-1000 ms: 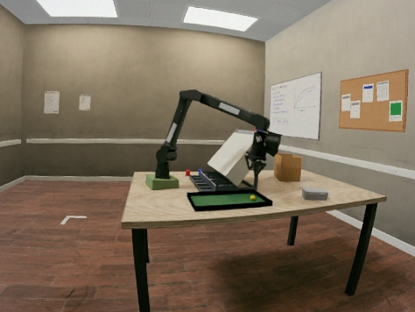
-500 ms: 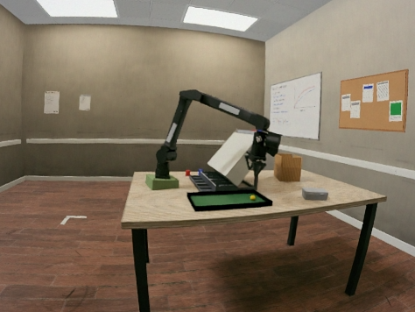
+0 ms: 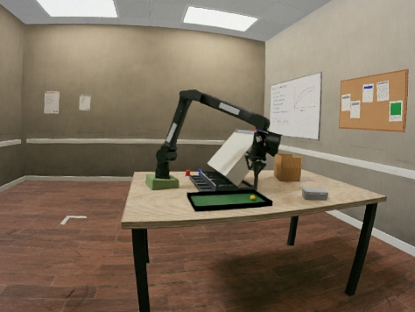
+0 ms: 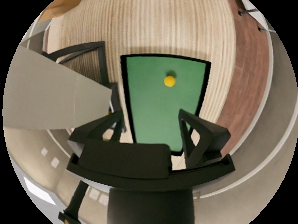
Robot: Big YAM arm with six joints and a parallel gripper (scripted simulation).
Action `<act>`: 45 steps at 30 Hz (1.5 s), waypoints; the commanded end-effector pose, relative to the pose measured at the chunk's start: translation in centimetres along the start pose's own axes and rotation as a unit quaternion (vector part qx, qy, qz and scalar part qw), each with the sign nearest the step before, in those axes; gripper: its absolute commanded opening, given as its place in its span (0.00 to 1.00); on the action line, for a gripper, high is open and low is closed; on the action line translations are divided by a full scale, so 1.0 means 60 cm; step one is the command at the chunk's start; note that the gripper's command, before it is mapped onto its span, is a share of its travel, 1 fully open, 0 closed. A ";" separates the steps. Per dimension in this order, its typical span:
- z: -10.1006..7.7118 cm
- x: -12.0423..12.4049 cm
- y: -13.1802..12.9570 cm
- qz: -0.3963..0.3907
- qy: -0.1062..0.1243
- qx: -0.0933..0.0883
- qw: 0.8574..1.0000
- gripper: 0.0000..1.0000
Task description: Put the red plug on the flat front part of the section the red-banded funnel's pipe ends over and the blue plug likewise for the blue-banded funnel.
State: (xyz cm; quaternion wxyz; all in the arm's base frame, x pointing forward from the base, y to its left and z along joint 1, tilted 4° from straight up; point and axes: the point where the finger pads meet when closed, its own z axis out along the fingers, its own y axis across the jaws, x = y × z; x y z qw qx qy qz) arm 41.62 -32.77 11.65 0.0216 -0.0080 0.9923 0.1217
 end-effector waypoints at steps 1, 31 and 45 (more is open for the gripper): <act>-0.037 -0.011 -0.020 -0.005 -0.018 0.017 1.000 0.80; -0.051 -0.015 -0.032 -0.005 -0.018 0.016 1.000 0.80; -0.052 -0.016 -0.037 -0.004 -0.017 0.016 1.000 0.80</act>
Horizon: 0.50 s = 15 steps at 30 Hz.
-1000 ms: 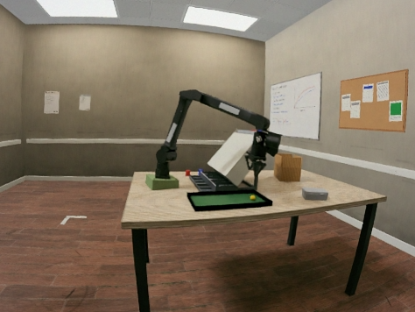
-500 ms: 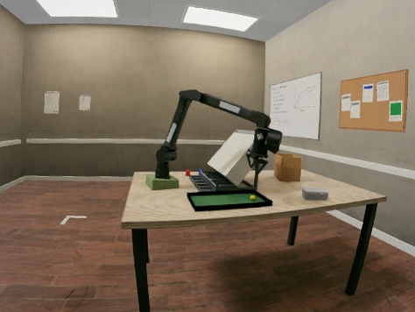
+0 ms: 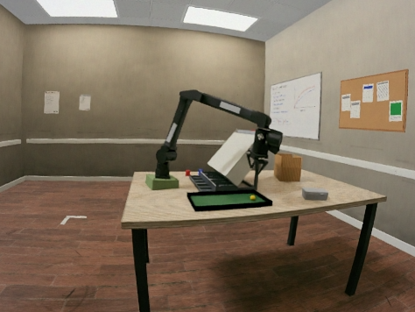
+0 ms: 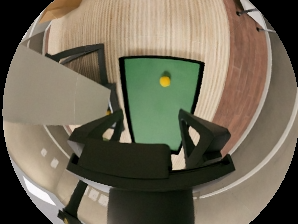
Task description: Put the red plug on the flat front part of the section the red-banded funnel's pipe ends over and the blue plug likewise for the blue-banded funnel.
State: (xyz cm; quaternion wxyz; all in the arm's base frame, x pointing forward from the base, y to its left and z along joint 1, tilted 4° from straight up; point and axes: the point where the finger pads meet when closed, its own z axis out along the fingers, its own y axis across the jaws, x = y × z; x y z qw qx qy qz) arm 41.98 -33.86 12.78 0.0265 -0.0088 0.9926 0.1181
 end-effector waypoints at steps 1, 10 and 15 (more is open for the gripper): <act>-0.029 -0.010 -0.024 -0.003 -0.012 0.012 1.000 0.80; 0.072 -0.010 -0.038 -0.003 -0.010 0.010 1.000 0.80; 0.135 -0.010 -0.046 -0.003 -0.009 0.008 1.000 0.80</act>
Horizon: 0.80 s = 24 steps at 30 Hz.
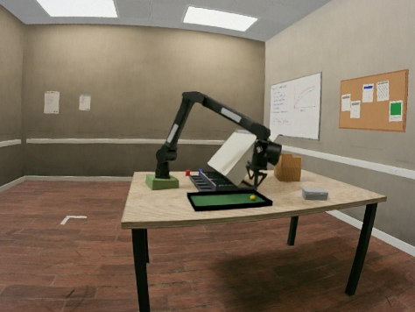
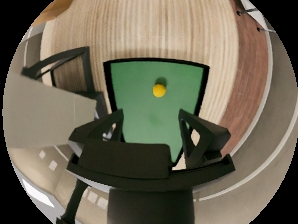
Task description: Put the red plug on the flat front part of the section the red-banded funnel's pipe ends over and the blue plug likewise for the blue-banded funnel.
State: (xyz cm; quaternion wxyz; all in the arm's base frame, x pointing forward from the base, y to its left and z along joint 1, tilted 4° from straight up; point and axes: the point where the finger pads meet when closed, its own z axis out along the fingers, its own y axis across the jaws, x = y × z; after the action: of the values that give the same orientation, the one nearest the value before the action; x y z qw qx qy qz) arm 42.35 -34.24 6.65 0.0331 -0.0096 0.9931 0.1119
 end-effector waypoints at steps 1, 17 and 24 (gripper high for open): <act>0.050 -0.009 -0.017 -0.001 -0.002 0.002 1.000 0.80; 0.060 -0.009 -0.018 -0.002 -0.006 0.006 1.000 0.80; 0.061 -0.009 -0.017 -0.002 -0.005 0.005 1.000 0.80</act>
State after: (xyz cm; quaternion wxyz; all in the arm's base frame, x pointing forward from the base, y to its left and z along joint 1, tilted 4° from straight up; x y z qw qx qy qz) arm 42.17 -34.09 1.54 0.0238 -0.0082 0.9924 0.1207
